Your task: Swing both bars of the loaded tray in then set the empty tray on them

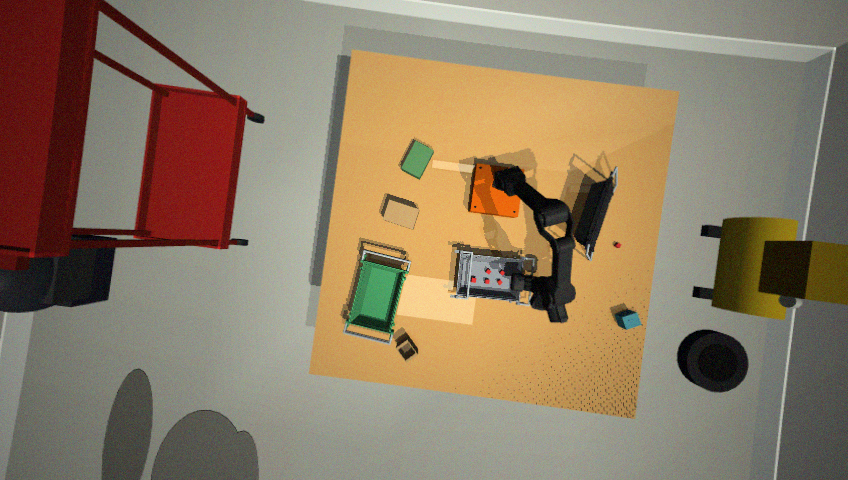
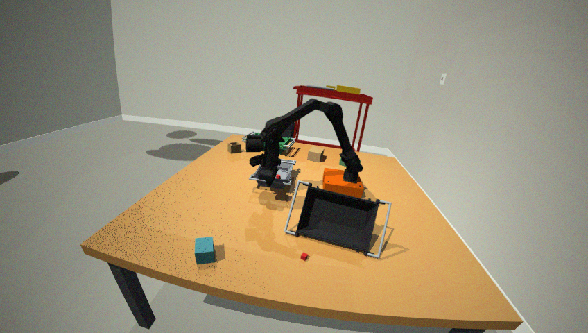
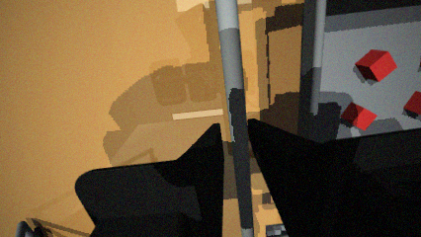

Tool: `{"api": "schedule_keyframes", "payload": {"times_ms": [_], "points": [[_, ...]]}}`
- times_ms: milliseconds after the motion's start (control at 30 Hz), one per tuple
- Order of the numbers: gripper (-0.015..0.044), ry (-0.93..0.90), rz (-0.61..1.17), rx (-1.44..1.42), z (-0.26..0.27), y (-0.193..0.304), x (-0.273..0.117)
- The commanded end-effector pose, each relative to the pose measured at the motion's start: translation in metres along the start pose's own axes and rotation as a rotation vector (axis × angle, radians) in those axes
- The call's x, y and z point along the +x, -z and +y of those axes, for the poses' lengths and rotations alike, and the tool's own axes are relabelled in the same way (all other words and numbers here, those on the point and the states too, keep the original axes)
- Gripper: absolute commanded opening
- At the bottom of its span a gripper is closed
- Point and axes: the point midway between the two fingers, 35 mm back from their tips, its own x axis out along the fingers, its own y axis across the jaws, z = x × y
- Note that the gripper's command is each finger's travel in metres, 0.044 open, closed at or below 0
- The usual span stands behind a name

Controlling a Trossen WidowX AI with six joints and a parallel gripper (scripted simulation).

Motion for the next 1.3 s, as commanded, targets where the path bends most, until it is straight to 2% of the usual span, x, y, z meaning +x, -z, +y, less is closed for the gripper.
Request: {"api": "schedule_keyframes", "payload": {"times_ms": [0, 167, 433, 933, 1267], "points": [[0.0082, 0.003, -0.001, -0.005, -0.001, 0.0, 0.002], [0.0082, 0.004, -0.001, -0.005, -0.014, 0.0, -0.021], [0.0082, 0.006, -0.001, -0.005, -0.032, 0.0, -0.031], [0.0082, 0.01, -0.001, -0.005, -0.076, -0.001, -0.012], [0.0082, 0.009, -0.001, -0.005, -0.069, -0.001, -0.056]]}}
